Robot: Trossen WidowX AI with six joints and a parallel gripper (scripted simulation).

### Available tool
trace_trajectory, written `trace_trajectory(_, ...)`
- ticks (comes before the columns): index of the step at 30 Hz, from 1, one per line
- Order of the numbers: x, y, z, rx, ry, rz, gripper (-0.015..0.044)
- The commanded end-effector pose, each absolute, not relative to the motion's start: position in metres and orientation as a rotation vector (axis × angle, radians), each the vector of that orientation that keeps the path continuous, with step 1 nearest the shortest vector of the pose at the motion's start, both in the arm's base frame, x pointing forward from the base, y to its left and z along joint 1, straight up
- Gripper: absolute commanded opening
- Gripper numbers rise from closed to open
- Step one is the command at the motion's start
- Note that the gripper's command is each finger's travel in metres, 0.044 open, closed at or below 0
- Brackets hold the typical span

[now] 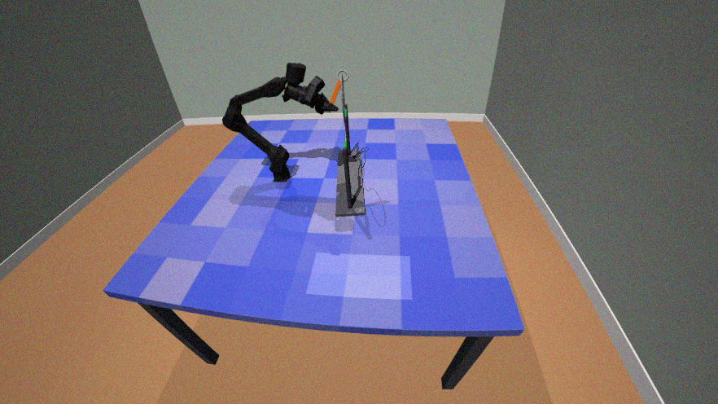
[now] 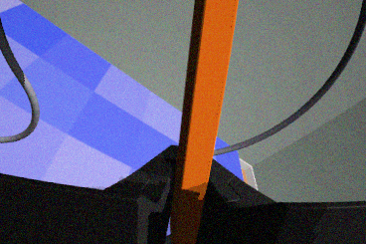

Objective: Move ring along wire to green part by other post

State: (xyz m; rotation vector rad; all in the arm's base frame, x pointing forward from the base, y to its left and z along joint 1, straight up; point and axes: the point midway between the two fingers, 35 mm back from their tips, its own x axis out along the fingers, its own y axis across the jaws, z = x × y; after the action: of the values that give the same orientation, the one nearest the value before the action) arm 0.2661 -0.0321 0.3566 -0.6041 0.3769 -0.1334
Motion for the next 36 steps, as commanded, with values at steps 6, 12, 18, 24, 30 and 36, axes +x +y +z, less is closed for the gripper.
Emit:
trace_trajectory(6,0.2649,-0.0358,0.3584,-0.724,0.355,-0.168,-0.015)
trace_trajectory(12,0.2651,-0.0376,0.3599,-0.797,0.34,-0.186,-0.015)
trace_trajectory(18,0.2652,-0.0392,0.3614,-0.87,0.325,-0.205,-0.015)
trace_trajectory(24,0.2654,-0.0407,0.3631,-0.943,0.31,-0.223,-0.015)
trace_trajectory(30,0.2655,-0.042,0.3649,-1.016,0.295,-0.241,-0.015)
trace_trajectory(36,0.2657,-0.0433,0.3668,-1.089,0.279,-0.259,-0.015)
